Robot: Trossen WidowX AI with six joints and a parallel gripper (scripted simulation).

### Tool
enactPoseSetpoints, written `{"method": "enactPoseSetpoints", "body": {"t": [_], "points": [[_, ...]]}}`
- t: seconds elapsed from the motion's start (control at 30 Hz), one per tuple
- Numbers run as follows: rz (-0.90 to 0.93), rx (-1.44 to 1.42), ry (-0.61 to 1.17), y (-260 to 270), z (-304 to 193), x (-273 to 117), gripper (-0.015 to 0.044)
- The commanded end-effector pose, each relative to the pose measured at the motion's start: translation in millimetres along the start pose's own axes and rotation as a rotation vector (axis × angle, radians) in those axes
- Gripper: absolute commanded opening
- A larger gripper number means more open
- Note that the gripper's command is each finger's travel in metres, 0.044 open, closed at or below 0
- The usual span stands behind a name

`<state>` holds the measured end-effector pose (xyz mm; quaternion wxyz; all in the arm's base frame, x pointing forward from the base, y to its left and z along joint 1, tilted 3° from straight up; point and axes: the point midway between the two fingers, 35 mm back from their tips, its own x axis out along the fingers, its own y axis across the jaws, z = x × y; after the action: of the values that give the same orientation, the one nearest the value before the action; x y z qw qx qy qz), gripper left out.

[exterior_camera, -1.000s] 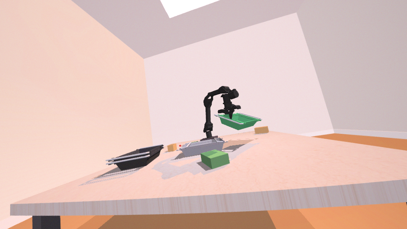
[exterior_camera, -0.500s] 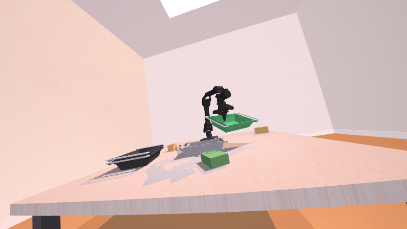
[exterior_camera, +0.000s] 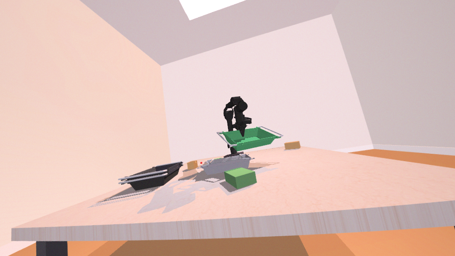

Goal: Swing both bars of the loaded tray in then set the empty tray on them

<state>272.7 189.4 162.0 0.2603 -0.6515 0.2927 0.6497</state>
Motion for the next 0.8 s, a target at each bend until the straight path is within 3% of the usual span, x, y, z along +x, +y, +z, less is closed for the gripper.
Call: {"method": "enactPoseSetpoints", "body": {"t": [0.0,0.77], "points": [[-0.025,0.051,0.006,3,-18,-6,0.0],[-0.019,0.327,0.014,38,-105,-5,0.0]]}}
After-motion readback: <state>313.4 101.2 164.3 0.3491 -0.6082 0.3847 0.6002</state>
